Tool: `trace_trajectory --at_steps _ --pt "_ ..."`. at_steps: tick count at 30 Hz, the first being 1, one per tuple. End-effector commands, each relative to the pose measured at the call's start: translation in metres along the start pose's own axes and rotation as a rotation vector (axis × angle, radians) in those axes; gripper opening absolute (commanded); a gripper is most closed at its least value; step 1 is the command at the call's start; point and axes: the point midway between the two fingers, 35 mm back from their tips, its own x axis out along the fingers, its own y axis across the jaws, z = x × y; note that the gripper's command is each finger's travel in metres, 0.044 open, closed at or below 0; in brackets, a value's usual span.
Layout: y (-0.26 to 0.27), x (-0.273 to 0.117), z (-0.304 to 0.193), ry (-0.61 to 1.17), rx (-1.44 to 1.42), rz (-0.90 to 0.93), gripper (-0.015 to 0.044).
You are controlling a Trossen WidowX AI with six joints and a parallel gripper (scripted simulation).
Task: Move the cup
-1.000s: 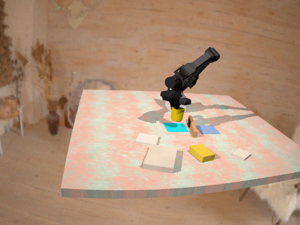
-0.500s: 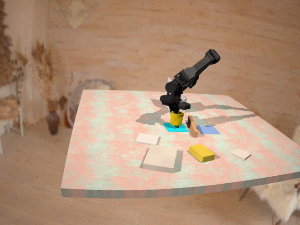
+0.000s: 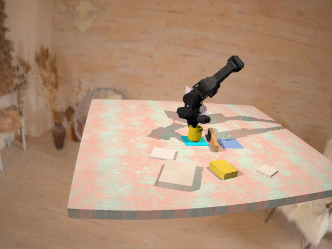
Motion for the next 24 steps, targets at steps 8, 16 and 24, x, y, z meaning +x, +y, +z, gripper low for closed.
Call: trace_trajectory --at_steps 8,16,24 --pt "0.0005 -0.0006 0.0002 -0.001 -0.002 0.0 0.0079" --pt "0.0005 -0.0006 0.0002 -0.001 -0.002 0.0 0.0147" --pt "0.0007 -0.0093 0.001 -0.001 0.0 0.001 0.0147"
